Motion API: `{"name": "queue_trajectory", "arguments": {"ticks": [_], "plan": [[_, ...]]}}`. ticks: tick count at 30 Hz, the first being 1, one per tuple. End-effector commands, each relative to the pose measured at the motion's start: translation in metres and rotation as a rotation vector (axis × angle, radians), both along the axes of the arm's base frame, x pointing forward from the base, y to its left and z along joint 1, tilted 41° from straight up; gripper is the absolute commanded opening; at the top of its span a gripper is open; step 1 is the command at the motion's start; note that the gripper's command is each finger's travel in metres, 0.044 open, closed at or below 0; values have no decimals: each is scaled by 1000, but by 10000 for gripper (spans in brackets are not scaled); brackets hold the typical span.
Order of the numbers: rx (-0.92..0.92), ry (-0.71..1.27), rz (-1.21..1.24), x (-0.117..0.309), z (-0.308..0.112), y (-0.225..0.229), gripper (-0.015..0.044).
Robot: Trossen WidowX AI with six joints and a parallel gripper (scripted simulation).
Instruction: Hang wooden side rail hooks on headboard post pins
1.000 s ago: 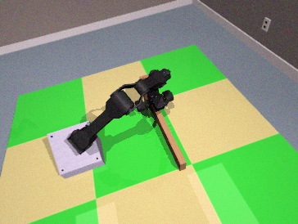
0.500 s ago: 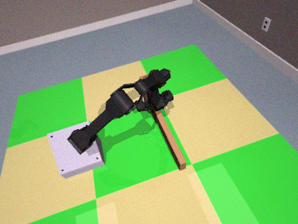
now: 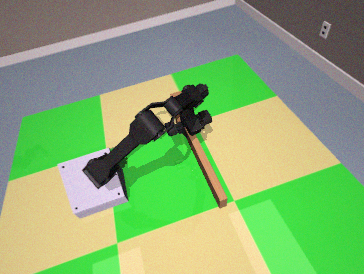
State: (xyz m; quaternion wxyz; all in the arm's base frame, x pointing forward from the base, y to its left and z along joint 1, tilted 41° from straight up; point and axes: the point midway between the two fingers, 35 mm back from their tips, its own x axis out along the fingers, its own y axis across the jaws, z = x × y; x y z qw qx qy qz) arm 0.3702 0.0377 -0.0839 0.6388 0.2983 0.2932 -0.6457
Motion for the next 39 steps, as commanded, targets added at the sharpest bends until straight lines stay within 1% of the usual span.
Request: {"name": "queue_trajectory", "arguments": {"ticks": [1, 39], "plan": [[6, -8, 5, 2, 1, 6, 0], [6, -8, 5, 2, -2, 8, 0]]}}
